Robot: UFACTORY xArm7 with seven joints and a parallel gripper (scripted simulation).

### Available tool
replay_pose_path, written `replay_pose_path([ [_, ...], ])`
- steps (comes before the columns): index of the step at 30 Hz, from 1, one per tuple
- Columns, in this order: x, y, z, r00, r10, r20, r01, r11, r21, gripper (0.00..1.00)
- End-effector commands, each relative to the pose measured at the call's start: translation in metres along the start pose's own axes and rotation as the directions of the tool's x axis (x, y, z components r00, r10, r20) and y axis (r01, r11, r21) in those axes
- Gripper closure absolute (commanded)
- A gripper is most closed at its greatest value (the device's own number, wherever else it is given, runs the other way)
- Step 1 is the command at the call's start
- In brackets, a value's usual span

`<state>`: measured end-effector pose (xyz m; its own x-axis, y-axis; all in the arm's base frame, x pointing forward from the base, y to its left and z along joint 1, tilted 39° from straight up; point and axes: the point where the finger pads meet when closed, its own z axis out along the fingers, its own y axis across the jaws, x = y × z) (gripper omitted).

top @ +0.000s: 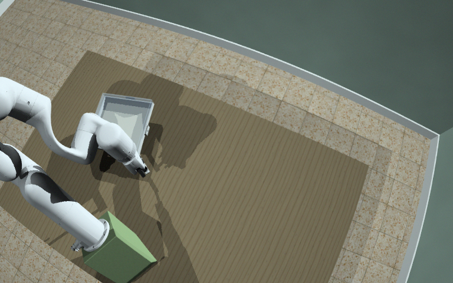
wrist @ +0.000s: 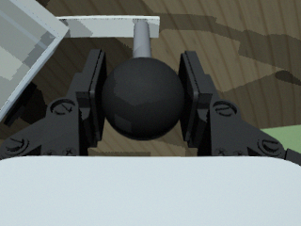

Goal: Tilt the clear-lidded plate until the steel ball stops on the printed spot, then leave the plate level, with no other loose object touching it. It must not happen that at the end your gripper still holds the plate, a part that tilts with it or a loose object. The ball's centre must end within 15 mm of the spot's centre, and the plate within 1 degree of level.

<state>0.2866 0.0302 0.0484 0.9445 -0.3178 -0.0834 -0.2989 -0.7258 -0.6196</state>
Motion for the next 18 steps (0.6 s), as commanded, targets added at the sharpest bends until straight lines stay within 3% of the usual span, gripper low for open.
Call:
replay_pose_path([
  [1,-0.0006,-0.0001,-0.0014,1.0,0.0,-0.005,0.0,1.0,0.0,1.0],
  [18,0.004,-0.0006,-0.0027,1.0,0.0,-0.005,0.0,1.0,0.0,1.0],
])
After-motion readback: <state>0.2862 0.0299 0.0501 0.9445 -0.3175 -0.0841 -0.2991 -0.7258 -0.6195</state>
